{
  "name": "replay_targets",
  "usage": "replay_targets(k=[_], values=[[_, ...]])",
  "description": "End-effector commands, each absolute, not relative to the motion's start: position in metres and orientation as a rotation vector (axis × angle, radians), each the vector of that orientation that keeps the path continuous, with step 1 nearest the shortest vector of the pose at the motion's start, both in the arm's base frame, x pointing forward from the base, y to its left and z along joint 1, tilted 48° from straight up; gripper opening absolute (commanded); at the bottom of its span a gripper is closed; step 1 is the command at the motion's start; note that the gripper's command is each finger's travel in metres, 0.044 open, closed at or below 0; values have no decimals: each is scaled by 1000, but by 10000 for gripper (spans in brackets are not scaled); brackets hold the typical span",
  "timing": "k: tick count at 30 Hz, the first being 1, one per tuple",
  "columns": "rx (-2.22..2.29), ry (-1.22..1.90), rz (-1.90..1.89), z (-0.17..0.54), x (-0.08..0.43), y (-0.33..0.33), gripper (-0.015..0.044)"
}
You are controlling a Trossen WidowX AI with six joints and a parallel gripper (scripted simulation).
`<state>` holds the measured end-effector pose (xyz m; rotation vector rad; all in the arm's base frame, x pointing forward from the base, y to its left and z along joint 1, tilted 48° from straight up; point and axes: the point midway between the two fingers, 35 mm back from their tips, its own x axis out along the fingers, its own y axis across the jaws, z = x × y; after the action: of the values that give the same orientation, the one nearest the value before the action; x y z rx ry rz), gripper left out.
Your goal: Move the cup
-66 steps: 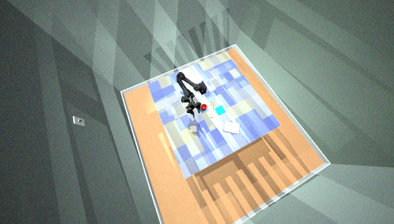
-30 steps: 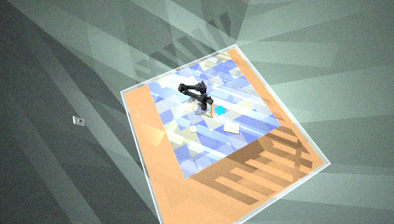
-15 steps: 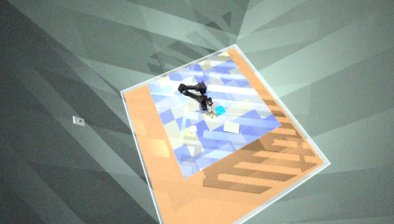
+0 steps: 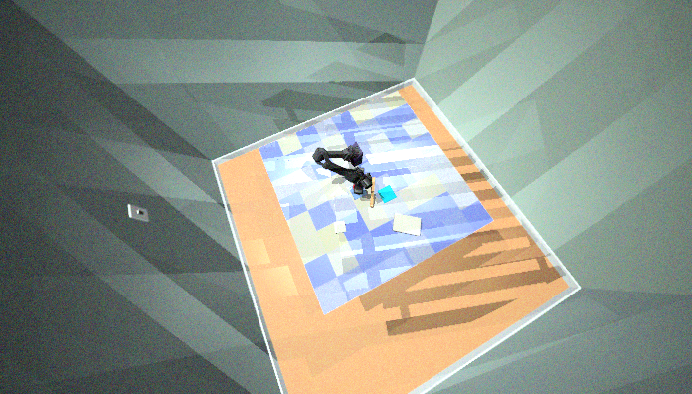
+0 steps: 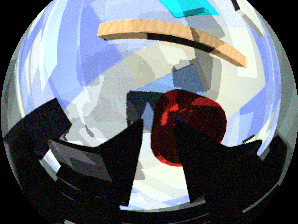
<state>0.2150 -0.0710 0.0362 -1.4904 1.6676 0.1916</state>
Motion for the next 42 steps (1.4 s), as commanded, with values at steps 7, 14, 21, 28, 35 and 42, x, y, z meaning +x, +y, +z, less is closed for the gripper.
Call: replay_targets(k=[7,14,21,28,35,42], values=[[-1505,1680,193,25,212,-84,148],[-1506,1680,192,24,212,-86,148],[-1496,1672,187,26,214,-85,23],[-1496,1672,187,26,214,-84,0],[-1495,1673,193,34,214,-74,0],[-1497,1675,197,44,211,-60,0]])
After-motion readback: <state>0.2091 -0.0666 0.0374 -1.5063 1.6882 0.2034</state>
